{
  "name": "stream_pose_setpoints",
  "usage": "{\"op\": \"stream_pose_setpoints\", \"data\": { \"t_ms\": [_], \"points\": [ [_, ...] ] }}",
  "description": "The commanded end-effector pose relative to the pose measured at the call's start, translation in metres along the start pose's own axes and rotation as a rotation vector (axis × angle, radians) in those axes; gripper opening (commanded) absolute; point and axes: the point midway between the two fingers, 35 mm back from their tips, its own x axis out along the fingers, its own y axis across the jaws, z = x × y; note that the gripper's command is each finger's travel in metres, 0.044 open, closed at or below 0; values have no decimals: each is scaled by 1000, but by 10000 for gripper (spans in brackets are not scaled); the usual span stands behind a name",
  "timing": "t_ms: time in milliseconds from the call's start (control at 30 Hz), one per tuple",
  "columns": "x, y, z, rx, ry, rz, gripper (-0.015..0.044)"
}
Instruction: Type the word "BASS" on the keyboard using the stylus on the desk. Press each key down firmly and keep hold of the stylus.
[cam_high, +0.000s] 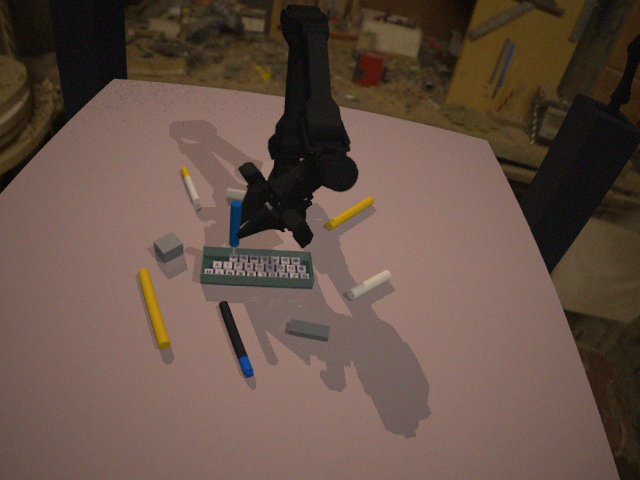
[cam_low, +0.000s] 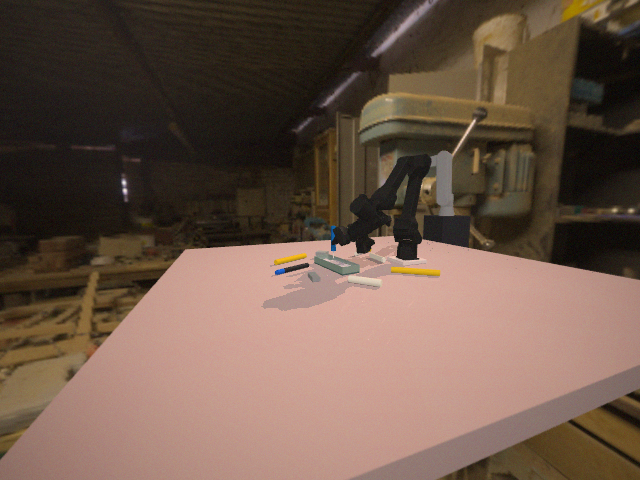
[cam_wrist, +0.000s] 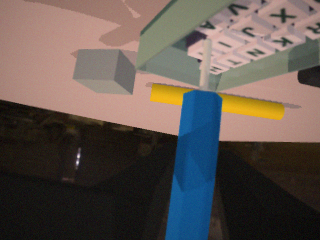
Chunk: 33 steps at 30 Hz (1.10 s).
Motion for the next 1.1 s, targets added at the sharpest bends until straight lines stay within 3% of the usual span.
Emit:
{"op": "stream_pose_setpoints", "data": {
  "t_ms": [0,1067],
  "points": [
    [1,0,3,-2,-3,1,81],
    [6,0,11,-2,-3,1,81]
  ]
}}
